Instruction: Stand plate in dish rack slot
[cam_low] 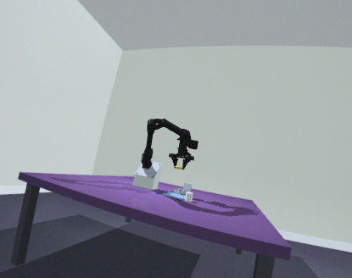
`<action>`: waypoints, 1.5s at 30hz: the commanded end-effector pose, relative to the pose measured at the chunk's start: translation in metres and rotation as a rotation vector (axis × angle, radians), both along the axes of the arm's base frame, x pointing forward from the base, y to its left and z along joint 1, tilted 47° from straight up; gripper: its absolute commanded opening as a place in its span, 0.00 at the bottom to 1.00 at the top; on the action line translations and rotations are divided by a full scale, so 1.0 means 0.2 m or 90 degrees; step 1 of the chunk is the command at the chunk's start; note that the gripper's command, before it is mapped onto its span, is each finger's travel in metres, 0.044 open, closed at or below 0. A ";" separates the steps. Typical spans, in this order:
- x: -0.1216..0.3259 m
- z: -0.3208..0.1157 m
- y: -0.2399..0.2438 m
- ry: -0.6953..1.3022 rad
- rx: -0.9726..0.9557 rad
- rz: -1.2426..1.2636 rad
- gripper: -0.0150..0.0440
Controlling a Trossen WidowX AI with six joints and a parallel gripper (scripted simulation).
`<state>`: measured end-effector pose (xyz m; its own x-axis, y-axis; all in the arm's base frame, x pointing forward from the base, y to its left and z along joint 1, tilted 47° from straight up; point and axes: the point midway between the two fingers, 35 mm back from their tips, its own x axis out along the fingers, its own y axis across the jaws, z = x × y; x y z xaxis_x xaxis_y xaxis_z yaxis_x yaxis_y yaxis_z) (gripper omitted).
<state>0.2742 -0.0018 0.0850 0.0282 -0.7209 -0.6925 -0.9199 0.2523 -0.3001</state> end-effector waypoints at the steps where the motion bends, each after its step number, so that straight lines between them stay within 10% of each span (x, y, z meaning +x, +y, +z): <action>1: -0.02 -0.03 0.02 0.073 -0.001 0.066 0.25; 45: -0.15 -0.22 0.18 0.698 -0.028 0.663 0.25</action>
